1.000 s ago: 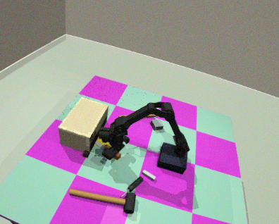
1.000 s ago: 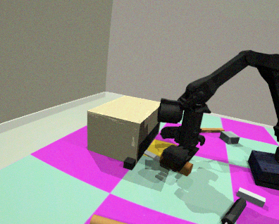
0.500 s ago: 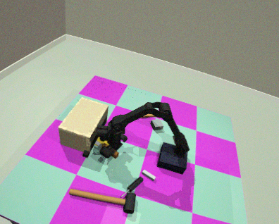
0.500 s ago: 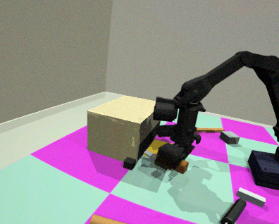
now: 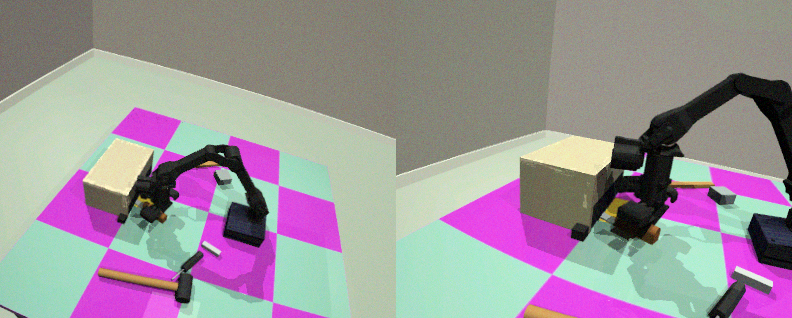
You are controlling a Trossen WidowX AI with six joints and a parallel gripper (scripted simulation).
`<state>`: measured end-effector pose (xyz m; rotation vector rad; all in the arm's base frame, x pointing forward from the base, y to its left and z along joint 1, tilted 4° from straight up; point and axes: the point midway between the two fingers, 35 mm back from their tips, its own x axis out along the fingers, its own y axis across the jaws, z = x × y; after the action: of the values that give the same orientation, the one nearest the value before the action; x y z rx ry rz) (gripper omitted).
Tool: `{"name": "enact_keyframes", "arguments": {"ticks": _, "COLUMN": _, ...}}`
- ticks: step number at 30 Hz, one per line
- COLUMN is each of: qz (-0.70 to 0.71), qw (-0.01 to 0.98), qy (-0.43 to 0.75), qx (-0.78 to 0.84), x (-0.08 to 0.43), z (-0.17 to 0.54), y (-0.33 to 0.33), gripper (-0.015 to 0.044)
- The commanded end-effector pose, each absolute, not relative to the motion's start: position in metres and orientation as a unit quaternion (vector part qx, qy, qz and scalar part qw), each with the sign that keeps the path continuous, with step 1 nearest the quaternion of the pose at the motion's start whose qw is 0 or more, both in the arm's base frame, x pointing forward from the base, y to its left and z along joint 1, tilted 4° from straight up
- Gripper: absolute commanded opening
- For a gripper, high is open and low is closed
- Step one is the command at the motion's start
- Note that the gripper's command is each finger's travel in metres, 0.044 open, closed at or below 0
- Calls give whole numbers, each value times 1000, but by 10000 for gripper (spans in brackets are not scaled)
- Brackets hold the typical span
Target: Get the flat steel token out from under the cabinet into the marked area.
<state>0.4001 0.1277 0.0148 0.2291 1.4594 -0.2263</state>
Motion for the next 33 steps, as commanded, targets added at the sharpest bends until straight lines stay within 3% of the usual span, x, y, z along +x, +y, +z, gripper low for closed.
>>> {"name": "enact_keyframes", "arguments": {"ticks": 1, "qz": -105, "qw": 734, "qy": 663, "qx": 104, "x": 399, "z": 14, "y": 120, "gripper": 0}}
{"name": "enact_keyframes", "arguments": {"ticks": 33, "qz": -105, "qw": 733, "qy": 664, "qx": 104, "x": 379, "z": 12, "y": 119, "gripper": 0}}
